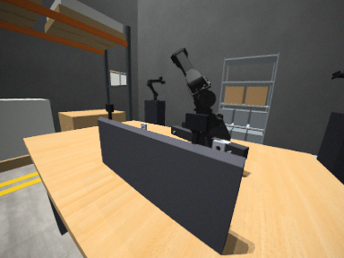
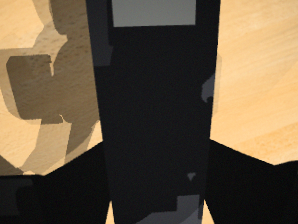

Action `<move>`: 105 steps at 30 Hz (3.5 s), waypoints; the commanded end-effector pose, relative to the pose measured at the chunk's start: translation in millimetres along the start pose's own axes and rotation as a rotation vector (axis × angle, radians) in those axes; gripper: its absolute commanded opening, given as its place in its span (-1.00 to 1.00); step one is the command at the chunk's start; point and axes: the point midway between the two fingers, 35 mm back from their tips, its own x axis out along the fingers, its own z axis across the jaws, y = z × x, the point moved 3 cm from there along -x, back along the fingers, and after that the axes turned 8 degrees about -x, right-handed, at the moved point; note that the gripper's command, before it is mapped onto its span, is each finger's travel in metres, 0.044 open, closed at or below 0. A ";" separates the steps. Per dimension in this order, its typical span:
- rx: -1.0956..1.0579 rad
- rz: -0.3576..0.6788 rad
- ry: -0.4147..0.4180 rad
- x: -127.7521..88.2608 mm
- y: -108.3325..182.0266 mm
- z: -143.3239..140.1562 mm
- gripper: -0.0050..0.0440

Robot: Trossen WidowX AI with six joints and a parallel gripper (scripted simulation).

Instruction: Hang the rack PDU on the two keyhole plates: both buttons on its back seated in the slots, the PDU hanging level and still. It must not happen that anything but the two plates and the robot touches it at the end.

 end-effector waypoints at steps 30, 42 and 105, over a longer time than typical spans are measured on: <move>-0.040 -0.001 0.011 -96.1 5.2 -13.6 -1.00; -0.203 -0.001 0.021 -62.0 2.3 -84.8 -1.00; -0.234 0.002 0.026 -57.2 2.2 -135.0 -1.00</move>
